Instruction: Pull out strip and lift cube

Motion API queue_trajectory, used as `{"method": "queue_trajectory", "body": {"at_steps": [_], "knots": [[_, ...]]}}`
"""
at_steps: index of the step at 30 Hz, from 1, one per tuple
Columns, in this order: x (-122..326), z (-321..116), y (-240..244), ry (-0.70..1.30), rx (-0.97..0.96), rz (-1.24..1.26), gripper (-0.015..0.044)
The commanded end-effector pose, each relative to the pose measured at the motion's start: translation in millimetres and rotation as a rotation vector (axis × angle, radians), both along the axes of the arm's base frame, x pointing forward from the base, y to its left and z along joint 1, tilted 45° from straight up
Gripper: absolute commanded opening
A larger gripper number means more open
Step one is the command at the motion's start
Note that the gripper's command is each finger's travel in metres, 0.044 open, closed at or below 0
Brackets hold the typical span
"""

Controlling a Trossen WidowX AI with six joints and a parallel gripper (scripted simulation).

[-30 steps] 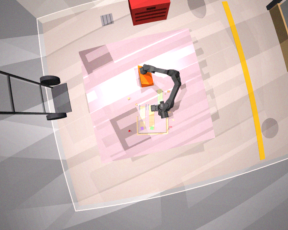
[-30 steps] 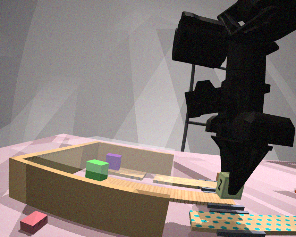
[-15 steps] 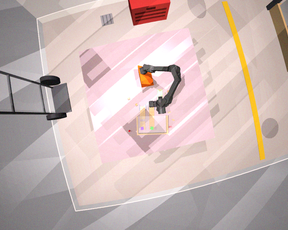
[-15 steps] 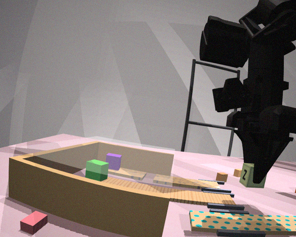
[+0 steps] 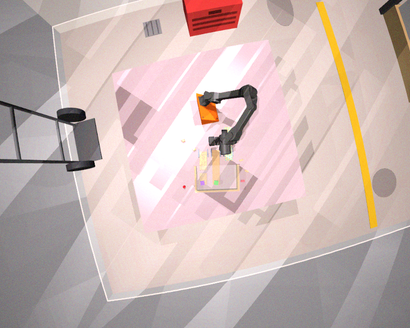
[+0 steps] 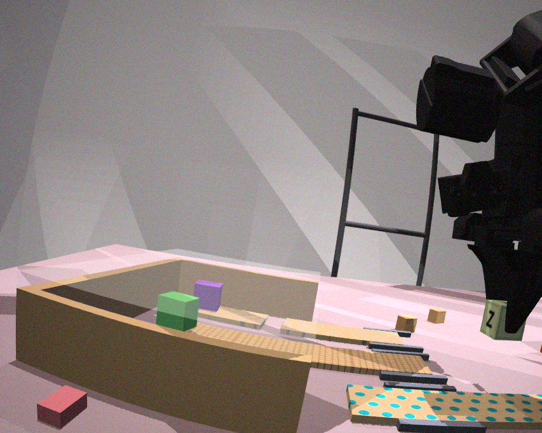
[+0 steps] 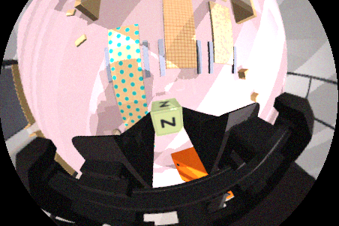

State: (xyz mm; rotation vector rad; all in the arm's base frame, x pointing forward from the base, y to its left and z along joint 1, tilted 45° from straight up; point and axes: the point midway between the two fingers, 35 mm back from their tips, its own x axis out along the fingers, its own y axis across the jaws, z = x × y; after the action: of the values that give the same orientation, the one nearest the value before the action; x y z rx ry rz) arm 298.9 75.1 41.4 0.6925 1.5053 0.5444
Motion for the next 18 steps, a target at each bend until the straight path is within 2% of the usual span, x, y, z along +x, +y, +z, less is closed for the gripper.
{"method": "queue_trajectory", "body": {"at_steps": [1,8,18], "knots": [[-5.6,-1.0,-1.7,-0.006,-0.002,0.004,0.0],[-6.0,22.8,-26.0,-0.006,-0.004,0.004,0.0],[-6.1,23.6,-26.7,-0.006,-0.004,0.004,0.0]]}}
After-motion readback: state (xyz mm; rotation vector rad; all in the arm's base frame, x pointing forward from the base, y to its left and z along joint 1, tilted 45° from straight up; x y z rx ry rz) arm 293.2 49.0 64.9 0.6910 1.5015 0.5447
